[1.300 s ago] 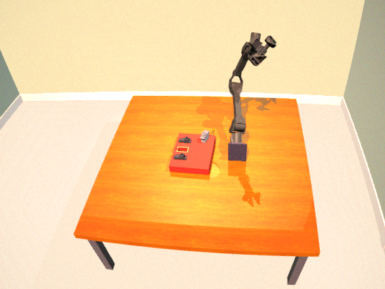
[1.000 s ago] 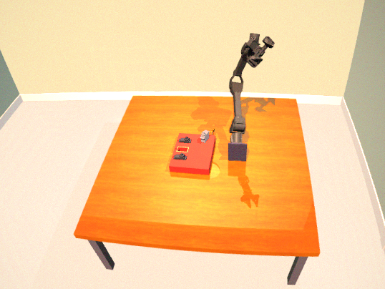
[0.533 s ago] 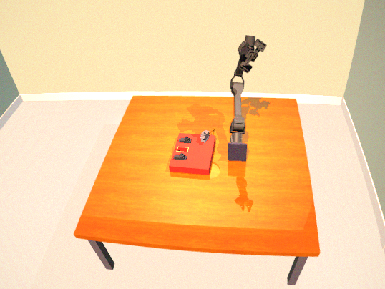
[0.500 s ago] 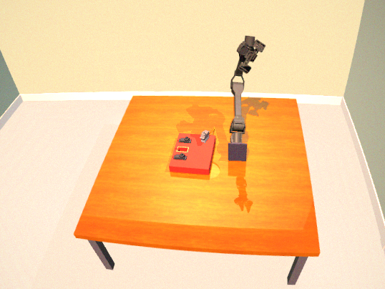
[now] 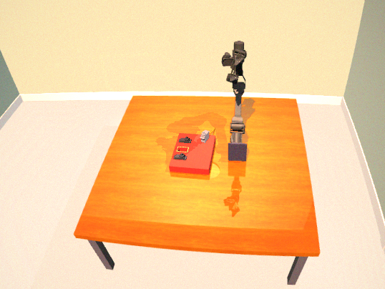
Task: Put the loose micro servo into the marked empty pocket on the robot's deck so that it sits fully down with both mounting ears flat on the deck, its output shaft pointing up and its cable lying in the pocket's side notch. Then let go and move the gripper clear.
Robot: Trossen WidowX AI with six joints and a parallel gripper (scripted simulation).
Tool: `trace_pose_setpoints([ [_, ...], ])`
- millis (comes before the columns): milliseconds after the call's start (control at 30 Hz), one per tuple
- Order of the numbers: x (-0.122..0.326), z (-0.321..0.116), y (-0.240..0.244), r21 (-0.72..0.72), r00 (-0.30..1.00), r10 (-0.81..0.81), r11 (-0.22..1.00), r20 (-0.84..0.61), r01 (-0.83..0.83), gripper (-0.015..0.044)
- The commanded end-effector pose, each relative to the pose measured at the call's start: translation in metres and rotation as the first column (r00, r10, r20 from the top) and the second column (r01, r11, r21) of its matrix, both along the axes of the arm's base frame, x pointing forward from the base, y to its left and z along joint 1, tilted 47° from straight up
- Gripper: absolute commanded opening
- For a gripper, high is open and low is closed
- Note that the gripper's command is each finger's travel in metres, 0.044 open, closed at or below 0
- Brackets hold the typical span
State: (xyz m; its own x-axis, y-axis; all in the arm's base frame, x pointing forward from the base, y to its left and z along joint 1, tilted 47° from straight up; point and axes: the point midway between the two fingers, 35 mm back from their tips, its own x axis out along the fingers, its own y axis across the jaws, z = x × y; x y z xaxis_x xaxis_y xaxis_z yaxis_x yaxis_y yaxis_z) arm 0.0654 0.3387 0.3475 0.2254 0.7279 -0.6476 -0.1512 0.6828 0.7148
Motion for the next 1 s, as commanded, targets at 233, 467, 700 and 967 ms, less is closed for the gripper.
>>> trace_pose_setpoints([
  [233,0.066,-0.048,-0.029,-0.136,0.942,-0.331,0.937,-0.048,0.322,0.044],
  [467,0.103,-0.077,-0.058,-0.219,0.842,-0.537,0.829,-0.054,0.515,0.044],
  [700,0.134,-0.102,-0.093,-0.29,0.709,-0.704,0.686,-0.036,0.667,0.044],
  [967,0.161,-0.13,-0.141,-0.362,0.501,-0.865,0.466,0.004,0.807,0.044],
])
